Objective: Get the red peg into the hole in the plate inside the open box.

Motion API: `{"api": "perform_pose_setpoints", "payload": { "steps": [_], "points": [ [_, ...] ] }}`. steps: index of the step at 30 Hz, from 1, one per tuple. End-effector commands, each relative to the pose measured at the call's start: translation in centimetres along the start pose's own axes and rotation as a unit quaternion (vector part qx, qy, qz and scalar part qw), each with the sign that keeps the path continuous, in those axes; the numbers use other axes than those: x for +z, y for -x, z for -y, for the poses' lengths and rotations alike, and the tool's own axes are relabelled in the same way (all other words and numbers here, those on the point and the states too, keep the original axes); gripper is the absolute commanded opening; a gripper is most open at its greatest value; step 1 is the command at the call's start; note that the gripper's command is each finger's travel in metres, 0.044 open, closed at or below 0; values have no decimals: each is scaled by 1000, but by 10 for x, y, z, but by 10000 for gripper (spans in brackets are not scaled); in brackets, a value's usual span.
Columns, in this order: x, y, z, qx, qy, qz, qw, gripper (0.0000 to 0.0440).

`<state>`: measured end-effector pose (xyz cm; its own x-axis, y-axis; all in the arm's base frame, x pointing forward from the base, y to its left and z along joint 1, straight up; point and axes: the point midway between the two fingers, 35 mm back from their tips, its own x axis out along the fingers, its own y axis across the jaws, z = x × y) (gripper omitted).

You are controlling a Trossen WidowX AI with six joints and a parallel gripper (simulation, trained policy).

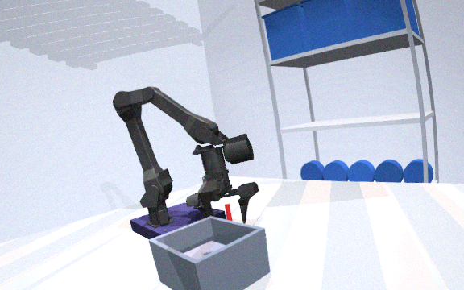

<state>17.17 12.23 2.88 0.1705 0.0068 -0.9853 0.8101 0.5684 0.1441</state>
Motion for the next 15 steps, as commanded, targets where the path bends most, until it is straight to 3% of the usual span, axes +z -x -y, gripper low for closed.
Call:
{"api": "perform_pose_setpoints", "payload": {
  "steps": [1, 13, 15],
  "points": [
    [-5, -10, 6, -11, -14, -12, 1000, 332],
    [-9, -8, 5, -25, -20, -60, 998, 17],
    [-9, -8, 5, -28, -21, -65, 997, 0]
  ]
}}
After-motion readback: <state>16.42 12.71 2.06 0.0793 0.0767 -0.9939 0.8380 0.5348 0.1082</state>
